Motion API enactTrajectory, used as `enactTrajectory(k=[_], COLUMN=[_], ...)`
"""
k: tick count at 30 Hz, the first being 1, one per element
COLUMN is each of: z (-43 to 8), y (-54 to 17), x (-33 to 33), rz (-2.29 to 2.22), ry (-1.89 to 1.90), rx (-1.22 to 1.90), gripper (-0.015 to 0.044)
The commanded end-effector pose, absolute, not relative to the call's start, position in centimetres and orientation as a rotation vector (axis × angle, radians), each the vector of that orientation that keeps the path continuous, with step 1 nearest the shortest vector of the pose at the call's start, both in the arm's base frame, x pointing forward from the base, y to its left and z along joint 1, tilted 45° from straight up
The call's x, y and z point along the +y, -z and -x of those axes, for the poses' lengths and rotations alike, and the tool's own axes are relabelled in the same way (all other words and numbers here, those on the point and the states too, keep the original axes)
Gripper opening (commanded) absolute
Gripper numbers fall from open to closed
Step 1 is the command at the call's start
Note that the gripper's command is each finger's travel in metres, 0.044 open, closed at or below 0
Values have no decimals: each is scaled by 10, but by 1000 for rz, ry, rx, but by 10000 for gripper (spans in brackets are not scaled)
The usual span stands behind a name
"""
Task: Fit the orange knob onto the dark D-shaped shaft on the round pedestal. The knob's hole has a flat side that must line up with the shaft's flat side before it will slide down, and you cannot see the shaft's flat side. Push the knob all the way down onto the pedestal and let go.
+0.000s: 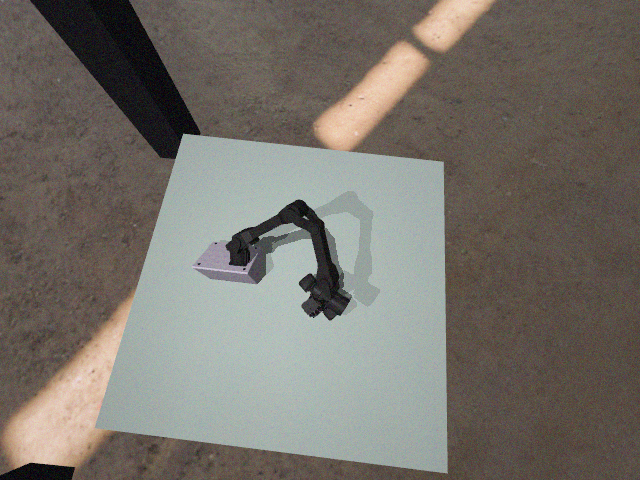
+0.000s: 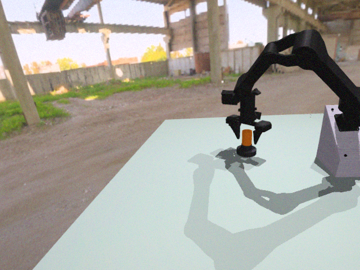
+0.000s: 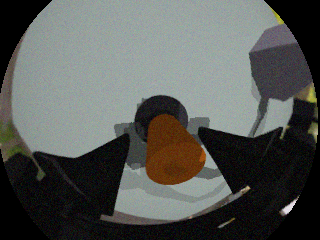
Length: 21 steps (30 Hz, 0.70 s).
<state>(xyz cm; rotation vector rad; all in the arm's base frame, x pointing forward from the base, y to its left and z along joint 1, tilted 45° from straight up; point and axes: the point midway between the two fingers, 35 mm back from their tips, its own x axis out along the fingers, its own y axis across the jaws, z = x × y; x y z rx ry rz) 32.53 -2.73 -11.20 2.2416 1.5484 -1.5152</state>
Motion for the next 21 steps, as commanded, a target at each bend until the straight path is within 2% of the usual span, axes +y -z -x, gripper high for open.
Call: enactTrajectory(k=[1,5,11,21], z=[-325,-326,-322,-325], y=[112,110,47,47], x=[-27,-29,-93,-97], rz=[-2240,-2240,-2239,-2239], ry=[1515,1515,1518,1518], rx=[1549,1549,1544,1544], gripper=[440,440,440,440])
